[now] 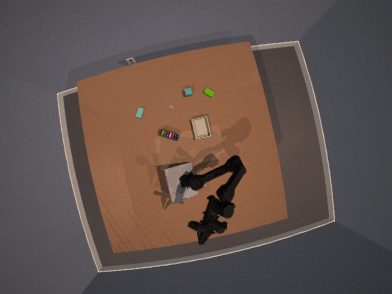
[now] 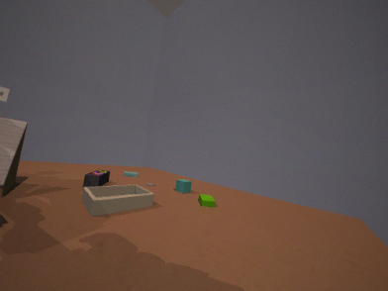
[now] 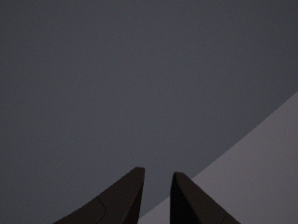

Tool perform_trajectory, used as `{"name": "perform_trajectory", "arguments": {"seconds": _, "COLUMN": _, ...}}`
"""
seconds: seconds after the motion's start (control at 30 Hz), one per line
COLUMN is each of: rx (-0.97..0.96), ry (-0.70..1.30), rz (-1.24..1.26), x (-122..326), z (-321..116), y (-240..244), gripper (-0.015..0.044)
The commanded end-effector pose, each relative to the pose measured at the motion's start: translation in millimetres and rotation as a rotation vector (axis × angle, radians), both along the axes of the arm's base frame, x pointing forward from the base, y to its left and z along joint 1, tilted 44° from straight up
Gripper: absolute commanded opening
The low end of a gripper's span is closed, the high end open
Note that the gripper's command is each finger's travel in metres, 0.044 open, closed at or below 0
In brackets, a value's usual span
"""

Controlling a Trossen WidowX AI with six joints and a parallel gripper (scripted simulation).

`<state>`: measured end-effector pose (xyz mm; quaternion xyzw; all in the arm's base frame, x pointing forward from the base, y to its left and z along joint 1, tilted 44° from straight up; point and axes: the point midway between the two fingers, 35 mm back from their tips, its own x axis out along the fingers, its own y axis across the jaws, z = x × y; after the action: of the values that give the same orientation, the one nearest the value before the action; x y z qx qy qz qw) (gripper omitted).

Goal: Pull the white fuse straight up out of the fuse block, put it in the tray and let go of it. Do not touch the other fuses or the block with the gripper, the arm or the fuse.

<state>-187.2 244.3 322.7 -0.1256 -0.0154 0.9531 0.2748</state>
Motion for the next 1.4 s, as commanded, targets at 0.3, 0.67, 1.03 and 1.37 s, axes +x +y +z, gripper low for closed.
{"name": "perform_trajectory", "arguments": {"seconds": 0.3, "rx": -0.588, "ry": 0.058, "rz": -0.859, "x": 163, "z": -103, "y": 106, "gripper": 0.006}}
{"name": "perform_trajectory", "arguments": {"seconds": 0.67, "rx": -0.994, "ry": 0.194, "rz": -1.614, "x": 327, "z": -192, "y": 81, "gripper": 0.006}}
{"name": "perform_trajectory", "arguments": {"seconds": 1.03, "rx": -1.344, "ry": 0.298, "rz": -2.377, "x": 446, "z": -269, "y": -39, "gripper": 0.006}}
{"name": "perform_trajectory", "arguments": {"seconds": 1.37, "rx": -1.632, "ry": 0.245, "rz": -3.055, "x": 485, "z": -315, "y": -193, "gripper": 0.006}}
